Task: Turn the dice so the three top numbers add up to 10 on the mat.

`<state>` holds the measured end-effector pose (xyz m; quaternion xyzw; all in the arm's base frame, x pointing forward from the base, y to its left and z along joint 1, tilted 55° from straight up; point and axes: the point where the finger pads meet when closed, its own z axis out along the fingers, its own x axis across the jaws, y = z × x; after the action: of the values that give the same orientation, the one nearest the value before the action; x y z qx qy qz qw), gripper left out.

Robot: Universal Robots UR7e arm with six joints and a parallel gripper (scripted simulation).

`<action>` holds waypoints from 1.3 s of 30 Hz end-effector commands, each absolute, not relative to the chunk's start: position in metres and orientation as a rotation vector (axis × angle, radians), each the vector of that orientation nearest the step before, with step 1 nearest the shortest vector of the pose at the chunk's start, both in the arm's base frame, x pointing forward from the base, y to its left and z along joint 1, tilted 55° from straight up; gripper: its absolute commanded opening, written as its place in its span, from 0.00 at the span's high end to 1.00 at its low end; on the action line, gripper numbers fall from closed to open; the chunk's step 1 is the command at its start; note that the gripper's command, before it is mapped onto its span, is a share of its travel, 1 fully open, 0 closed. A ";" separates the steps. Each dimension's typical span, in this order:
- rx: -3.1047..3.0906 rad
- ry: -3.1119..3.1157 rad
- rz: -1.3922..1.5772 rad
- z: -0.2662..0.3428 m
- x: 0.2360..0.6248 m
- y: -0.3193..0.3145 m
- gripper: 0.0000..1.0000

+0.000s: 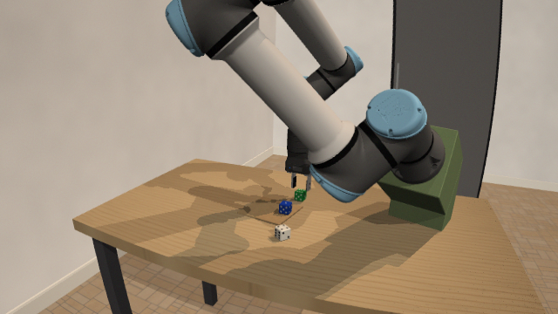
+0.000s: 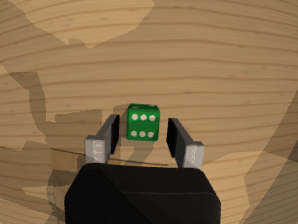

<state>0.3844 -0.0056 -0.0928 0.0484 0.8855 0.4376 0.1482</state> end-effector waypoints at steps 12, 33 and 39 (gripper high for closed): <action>0.140 2.546 1.258 -0.105 0.391 0.011 0.13; 0.140 2.546 1.258 -0.113 0.395 0.021 0.13; 0.140 2.546 1.258 -0.113 0.395 0.021 0.13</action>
<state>0.3951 0.0214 -0.1131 0.0484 0.8855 0.4377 0.1481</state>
